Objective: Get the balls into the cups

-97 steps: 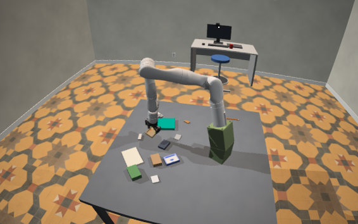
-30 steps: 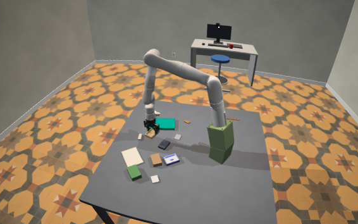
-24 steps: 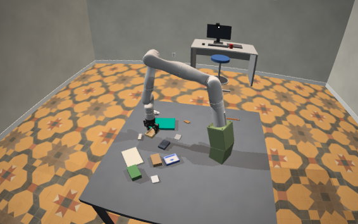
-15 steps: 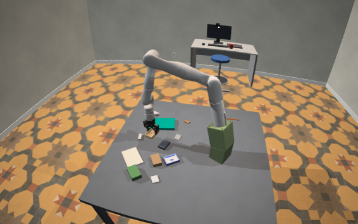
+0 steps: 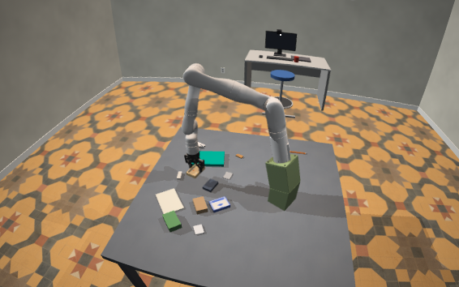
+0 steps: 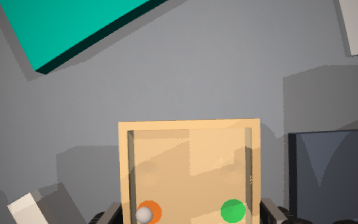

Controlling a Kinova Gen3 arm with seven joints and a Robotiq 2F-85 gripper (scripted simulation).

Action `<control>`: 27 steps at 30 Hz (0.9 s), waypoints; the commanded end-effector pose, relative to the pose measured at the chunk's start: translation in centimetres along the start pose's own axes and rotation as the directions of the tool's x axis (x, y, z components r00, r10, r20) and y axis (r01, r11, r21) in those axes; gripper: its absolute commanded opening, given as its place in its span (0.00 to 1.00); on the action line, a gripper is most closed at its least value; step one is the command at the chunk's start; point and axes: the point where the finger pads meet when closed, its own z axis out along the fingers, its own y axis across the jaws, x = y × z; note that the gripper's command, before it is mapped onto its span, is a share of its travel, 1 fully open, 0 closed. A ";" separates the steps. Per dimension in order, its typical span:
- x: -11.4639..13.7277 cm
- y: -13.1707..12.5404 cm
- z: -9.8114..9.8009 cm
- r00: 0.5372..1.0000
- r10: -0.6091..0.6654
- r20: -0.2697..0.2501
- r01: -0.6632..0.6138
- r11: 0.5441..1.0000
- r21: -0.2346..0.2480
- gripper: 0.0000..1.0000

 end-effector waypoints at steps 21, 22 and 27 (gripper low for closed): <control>-0.1 -0.7 -0.3 1.000 -0.002 0.006 0.002 1.000 -0.029 0.72; -0.1 -0.7 -0.3 1.000 -0.002 0.004 0.002 1.000 -0.012 0.72; -0.1 -0.4 -0.2 1.000 -0.003 0.003 0.003 1.000 -0.010 0.72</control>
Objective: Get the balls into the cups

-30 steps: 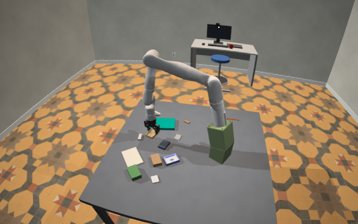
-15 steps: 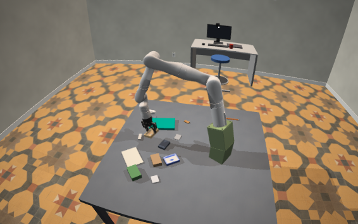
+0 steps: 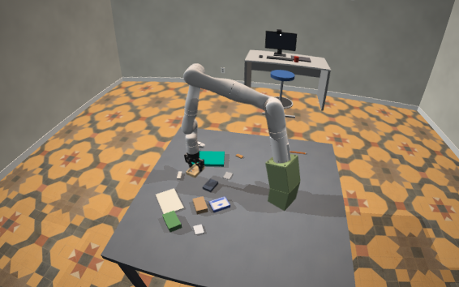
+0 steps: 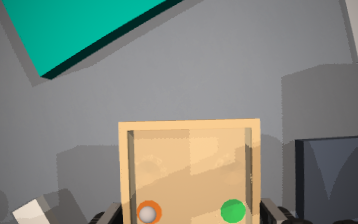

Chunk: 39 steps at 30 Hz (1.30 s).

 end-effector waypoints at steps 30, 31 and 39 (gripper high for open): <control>-1.2 -0.4 -0.2 0.971 -0.027 -0.238 -0.028 0.973 -0.227 0.72; -1.2 -0.4 -0.2 0.971 -0.027 -0.238 -0.028 0.973 -0.227 0.72; -1.2 -0.4 -0.2 0.970 -0.028 -0.241 -0.029 0.973 -0.229 0.72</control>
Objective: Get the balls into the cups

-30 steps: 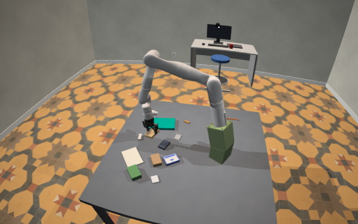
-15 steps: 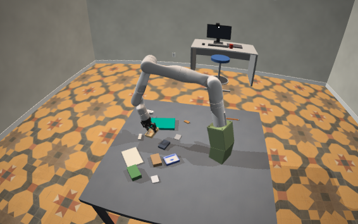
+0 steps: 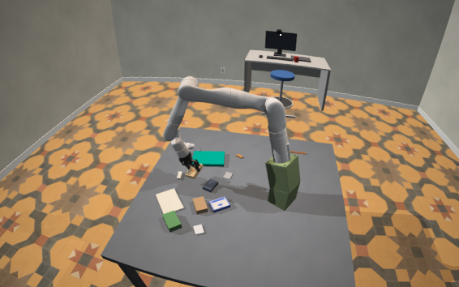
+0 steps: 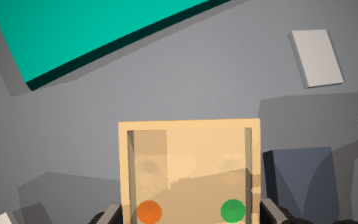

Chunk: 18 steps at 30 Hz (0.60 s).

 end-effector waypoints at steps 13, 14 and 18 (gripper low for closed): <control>0.7 0.1 0.0 0.989 -0.005 0.150 -0.020 0.987 0.162 0.72; 0.8 0.2 0.0 0.987 -0.007 0.162 -0.022 0.985 0.174 0.72; 0.8 0.2 0.0 0.983 -0.011 0.184 -0.026 0.980 0.197 0.72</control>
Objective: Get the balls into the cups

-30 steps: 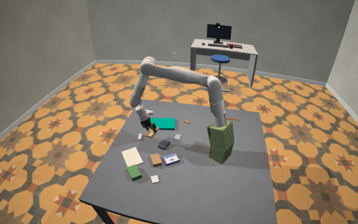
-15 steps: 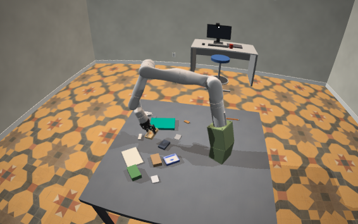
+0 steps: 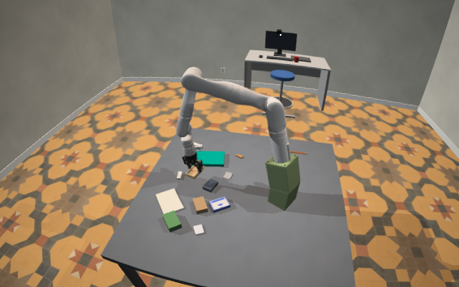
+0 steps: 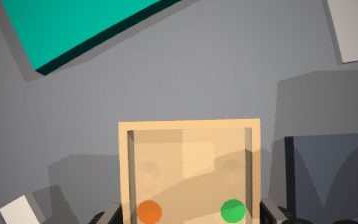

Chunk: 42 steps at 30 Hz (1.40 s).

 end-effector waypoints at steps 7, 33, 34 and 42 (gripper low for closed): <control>0.7 -0.3 -0.4 0.997 0.010 0.077 -0.016 0.997 0.079 0.72; 0.4 0.0 -0.2 0.997 0.003 0.076 -0.009 0.997 0.076 0.72; 0.5 0.1 -0.2 0.998 0.004 0.063 -0.010 0.995 0.095 0.72; 0.5 0.0 -0.3 0.997 0.003 0.083 -0.011 0.995 0.101 0.72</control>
